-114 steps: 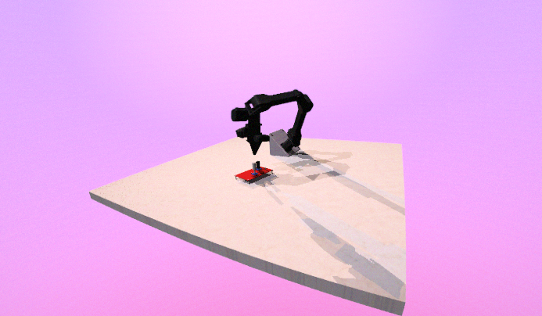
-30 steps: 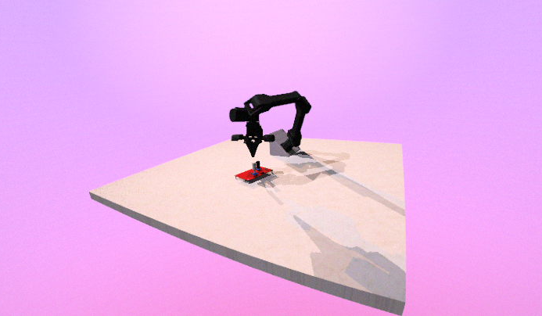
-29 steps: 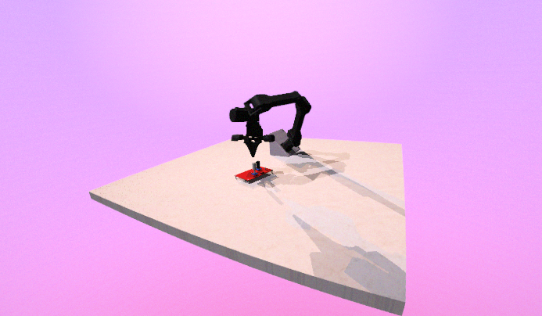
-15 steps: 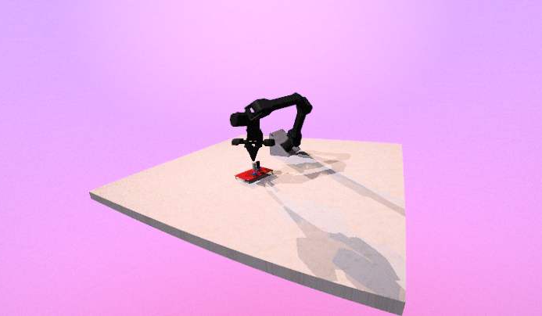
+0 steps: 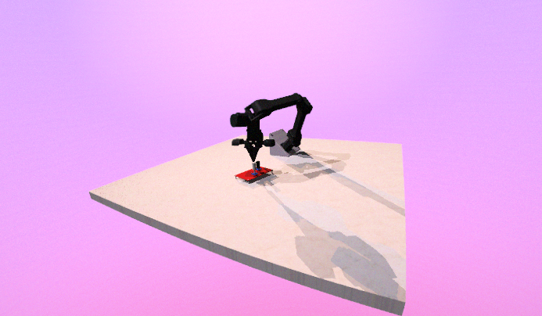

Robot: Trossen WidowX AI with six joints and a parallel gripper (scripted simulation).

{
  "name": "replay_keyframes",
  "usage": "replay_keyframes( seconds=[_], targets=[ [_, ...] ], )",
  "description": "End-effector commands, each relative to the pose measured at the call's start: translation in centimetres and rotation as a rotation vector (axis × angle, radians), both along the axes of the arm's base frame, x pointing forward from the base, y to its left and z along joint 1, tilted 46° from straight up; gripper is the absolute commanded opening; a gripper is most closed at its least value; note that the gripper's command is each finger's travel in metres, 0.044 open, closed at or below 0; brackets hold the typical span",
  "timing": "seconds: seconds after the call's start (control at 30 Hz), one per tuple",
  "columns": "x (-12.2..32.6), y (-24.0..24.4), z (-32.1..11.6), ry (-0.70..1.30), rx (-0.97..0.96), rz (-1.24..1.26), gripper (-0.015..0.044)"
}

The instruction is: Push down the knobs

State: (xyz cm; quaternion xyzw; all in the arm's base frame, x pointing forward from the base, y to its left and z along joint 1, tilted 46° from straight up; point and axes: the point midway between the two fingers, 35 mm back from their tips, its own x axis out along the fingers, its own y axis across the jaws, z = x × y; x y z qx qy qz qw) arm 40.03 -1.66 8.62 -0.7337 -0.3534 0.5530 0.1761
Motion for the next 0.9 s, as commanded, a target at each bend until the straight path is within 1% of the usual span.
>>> replay_keyframes(
  seconds=[0.0, 0.87],
  targets=[
    [0.02, 0.21, -0.06, 0.003, 0.006, -0.004, 0.0],
    [0.02, 0.35, -0.19, 0.003, 0.006, -0.004, 0.0]
  ],
)
